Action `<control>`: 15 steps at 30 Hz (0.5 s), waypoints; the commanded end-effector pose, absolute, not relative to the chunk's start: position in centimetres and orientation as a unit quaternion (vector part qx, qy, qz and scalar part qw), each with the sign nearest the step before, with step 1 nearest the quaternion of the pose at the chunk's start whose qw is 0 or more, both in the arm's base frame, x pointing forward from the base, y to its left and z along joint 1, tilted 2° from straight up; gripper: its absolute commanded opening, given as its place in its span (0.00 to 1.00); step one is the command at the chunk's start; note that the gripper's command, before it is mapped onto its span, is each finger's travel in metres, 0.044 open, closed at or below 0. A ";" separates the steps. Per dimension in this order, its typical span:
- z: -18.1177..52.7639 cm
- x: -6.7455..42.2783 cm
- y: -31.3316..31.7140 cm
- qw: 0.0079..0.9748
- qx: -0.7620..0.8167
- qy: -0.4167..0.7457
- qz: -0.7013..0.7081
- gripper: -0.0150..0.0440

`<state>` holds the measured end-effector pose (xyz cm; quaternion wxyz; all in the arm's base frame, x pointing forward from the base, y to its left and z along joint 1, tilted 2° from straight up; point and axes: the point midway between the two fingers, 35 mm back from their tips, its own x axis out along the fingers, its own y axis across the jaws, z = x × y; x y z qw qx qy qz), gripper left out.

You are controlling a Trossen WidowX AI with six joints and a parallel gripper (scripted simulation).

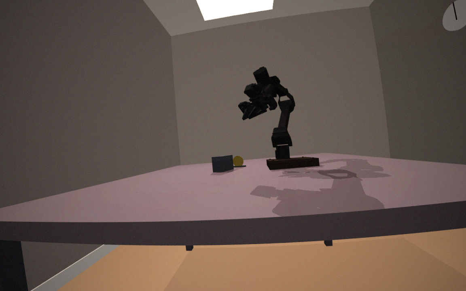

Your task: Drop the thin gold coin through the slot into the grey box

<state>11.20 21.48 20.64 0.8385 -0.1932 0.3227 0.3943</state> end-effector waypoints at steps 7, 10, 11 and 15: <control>18.4 19.7 15.8 0.852 -0.182 0.441 0.216 0.53; 17.7 21.8 13.2 0.845 -0.168 0.480 0.164 0.53; 17.5 22.4 12.4 0.841 -0.164 0.494 0.149 0.53; 16.6 24.5 8.5 0.819 -0.139 0.550 0.092 0.53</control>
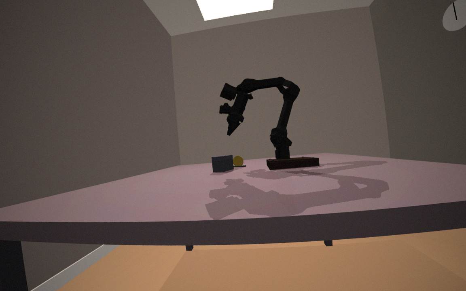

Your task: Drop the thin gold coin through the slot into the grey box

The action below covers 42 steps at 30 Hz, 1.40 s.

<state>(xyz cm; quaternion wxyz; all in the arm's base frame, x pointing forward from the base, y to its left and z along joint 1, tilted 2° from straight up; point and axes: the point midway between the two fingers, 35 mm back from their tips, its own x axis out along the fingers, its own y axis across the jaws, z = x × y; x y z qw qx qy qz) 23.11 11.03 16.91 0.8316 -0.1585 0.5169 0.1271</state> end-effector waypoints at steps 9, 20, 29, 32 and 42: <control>14.6 26.6 -1.1 0.749 -0.041 0.661 -0.015 0.53; 11.9 25.9 -6.2 0.710 0.024 0.702 -0.055 0.53; 8.7 25.8 -6.4 0.710 0.024 0.702 -0.056 0.53; 8.6 25.8 -6.4 0.710 0.024 0.702 -0.056 0.53; 7.1 26.0 -6.5 0.710 0.024 0.702 -0.056 0.53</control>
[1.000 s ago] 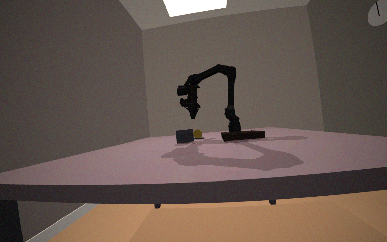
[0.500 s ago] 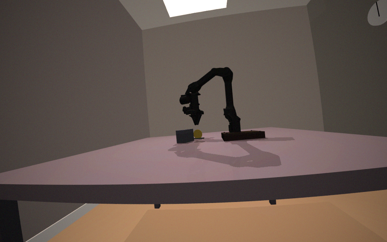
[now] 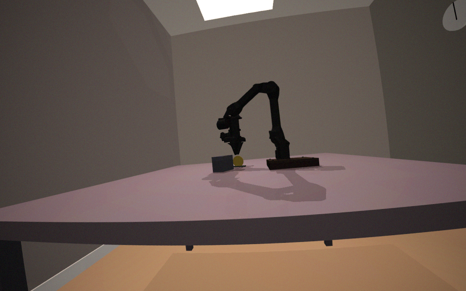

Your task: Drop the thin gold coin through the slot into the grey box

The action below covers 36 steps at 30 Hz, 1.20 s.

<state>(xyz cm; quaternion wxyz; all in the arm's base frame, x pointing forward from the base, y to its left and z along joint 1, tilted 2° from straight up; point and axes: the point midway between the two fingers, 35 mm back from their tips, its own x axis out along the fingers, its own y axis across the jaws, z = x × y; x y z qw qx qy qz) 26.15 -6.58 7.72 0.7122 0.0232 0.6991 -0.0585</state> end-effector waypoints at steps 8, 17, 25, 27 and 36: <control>5.8 26.1 -6.6 0.710 0.024 0.702 -0.056 0.53; 4.3 26.1 -6.7 0.710 0.024 0.702 -0.056 0.53; 3.1 26.0 -6.7 0.710 0.024 0.702 -0.056 0.53; 2.8 26.0 -6.8 0.710 0.024 0.702 -0.056 0.53; 1.6 25.8 -6.8 0.710 0.023 0.702 -0.056 0.53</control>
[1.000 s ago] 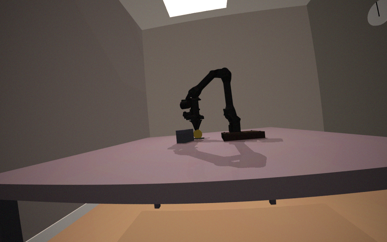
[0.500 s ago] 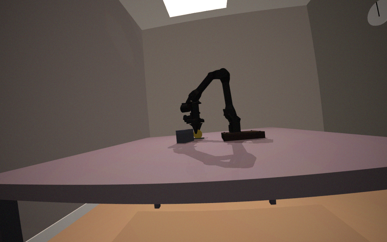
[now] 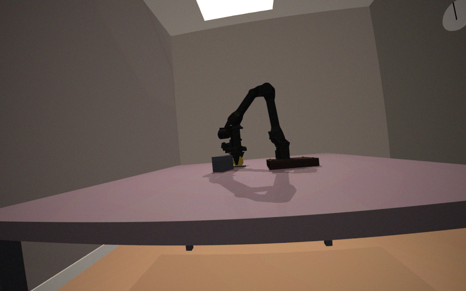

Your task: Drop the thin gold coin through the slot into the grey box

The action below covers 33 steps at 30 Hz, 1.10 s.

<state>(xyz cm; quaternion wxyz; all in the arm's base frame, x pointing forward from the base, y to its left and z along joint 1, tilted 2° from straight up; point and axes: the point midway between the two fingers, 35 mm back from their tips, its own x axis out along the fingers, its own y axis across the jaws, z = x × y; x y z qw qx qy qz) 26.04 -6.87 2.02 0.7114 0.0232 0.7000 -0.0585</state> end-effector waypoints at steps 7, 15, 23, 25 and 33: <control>1.6 25.8 -6.8 0.710 0.023 0.702 -0.056 0.25; 1.6 25.8 -6.8 0.710 0.023 0.702 -0.056 0.25; 3.2 26.1 -6.8 0.710 0.023 0.702 -0.056 0.25; 3.7 26.1 -6.8 0.710 0.023 0.702 -0.056 0.25; 5.7 26.2 -6.7 0.710 0.024 0.702 -0.056 0.25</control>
